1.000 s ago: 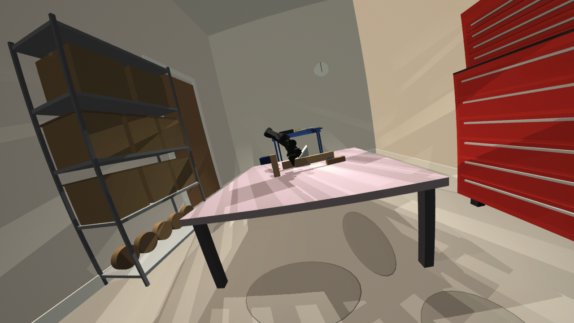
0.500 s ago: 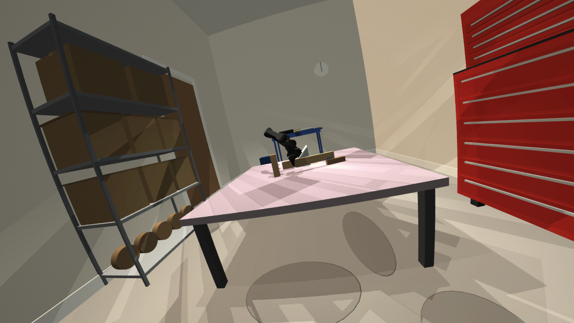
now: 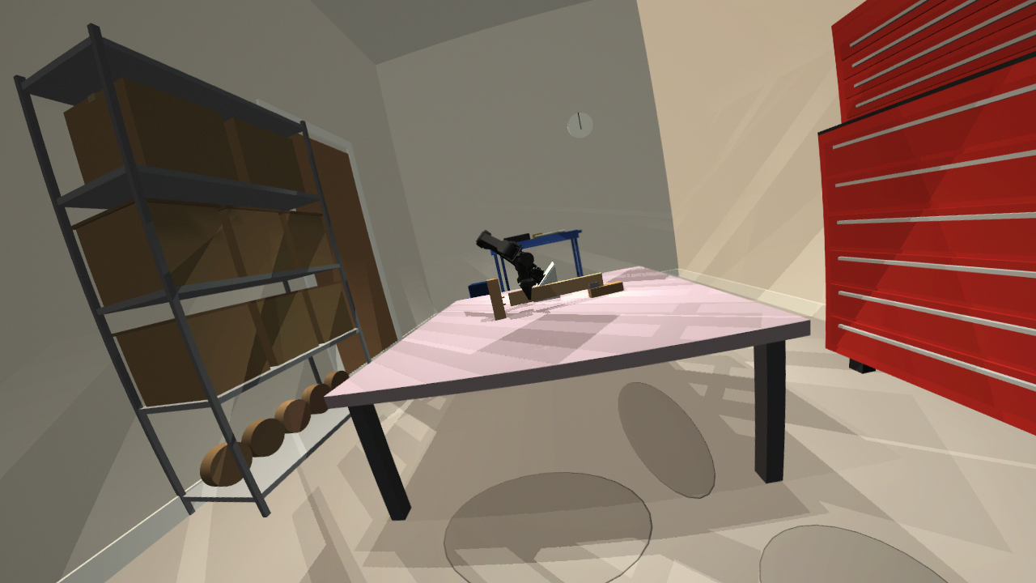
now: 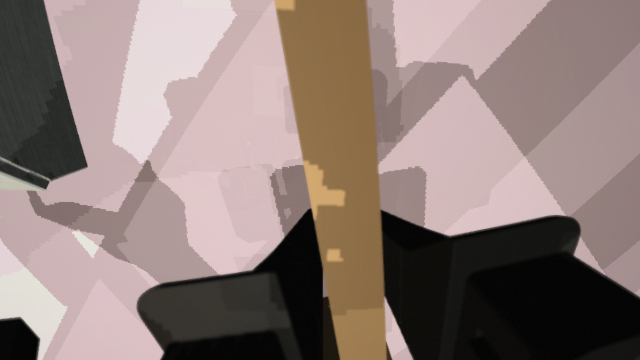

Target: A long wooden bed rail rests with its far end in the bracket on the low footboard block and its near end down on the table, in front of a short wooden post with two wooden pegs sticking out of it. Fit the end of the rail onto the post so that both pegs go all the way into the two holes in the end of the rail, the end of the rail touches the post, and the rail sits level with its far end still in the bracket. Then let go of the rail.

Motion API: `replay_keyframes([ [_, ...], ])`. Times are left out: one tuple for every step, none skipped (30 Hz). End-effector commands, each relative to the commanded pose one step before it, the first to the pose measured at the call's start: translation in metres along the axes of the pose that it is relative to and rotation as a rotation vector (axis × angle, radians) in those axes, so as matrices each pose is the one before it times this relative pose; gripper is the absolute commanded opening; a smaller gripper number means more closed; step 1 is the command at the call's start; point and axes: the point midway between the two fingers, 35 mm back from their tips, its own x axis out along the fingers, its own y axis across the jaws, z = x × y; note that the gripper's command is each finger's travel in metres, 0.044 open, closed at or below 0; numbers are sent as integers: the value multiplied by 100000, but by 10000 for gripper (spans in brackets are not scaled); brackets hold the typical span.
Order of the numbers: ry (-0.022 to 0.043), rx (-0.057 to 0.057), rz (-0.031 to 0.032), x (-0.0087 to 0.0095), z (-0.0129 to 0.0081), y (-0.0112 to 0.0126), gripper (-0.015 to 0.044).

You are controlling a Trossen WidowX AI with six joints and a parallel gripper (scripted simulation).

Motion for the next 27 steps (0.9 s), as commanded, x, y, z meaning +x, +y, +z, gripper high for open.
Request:
replay_keyframes([
  [-531,-411,-71,-59,-53,-11,0],
  [1,0,0,-5,-32,1,0],
  [1,0,0,-5,-32,1,0],
  [1,0,0,-5,-32,1,0],
  [1,0,0,-5,-32,1,0],
  [1,0,0,-4,-32,1,0],
  [1,0,0,-4,-31,0,0],
  [1,0,0,-3,-31,0,0],
  [1,0,0,-3,-31,0,0],
  [1,0,0,-2,-31,0,0],
  [1,0,0,-1,-31,0,0],
  [1,0,0,-1,-33,0,0],
  [1,0,0,0,-33,0,0],
  [1,0,0,1,-33,0,0],
  [1,0,0,1,-33,0,0],
  [1,0,0,2,-33,0,0],
  [1,0,0,2,-32,0,0],
  [1,0,0,3,-32,0,0],
  [1,0,0,3,-32,0,0],
  [1,0,0,4,-32,0,0],
  [1,0,0,4,-32,0,0],
  [1,0,0,4,-31,0,0],
  [1,0,0,4,-31,0,0],
  [1,0,0,4,-31,0,0],
  [1,0,0,4,-31,0,0],
  [1,0,0,3,-31,0,0],
  [1,0,0,3,-33,0,0],
])
